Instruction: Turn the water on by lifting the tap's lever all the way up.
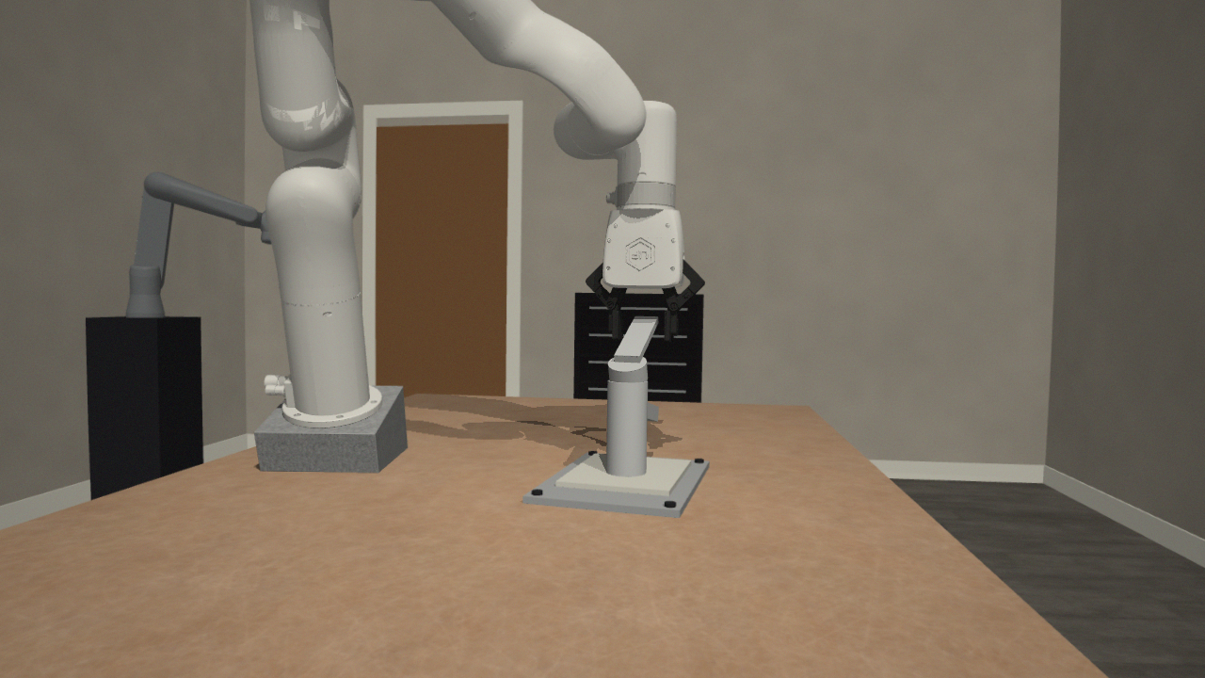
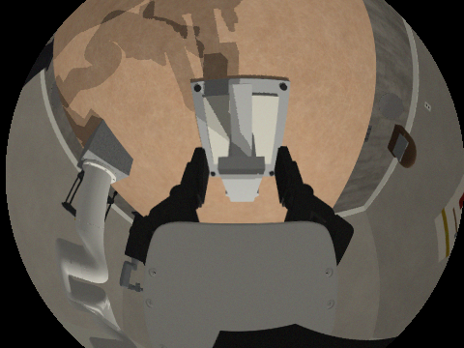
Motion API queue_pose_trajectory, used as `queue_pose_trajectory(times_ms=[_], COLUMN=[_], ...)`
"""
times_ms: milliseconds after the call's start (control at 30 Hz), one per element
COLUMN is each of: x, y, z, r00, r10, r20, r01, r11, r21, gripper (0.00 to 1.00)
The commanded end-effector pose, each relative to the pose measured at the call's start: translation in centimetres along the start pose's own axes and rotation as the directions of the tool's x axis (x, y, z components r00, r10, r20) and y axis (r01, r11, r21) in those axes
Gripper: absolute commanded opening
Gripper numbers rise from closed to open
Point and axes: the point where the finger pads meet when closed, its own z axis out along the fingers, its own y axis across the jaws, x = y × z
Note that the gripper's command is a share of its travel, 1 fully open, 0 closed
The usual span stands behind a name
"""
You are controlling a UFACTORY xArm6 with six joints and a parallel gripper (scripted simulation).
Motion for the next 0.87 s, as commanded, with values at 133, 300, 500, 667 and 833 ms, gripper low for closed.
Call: queue_pose_trajectory(times_ms=[133, 300, 500, 667, 833], x=[0.0, 0.0, 0.0, 0.0, 0.0], y=[0.1, 0.1, 0.1, 0.1, 0.1], z=[-0.1, -0.2, -0.5, -1.4, -1.6], r00=[1.0, 1.0, 1.0, 1.0, 1.0], r10=[0.001, 0.001, 0.001, 0.001, 0.001], r20=[-0.002, -0.002, -0.002, -0.002, -0.002], r01=[-0.001, -0.001, -0.001, -0.001, -0.001], r11=[1.0, 1.0, 1.0, 1.0, 1.0], r21=[-0.004, -0.004, -0.004, -0.004, -0.004], gripper=[0.7, 0.7, 0.7, 0.7, 0.7])
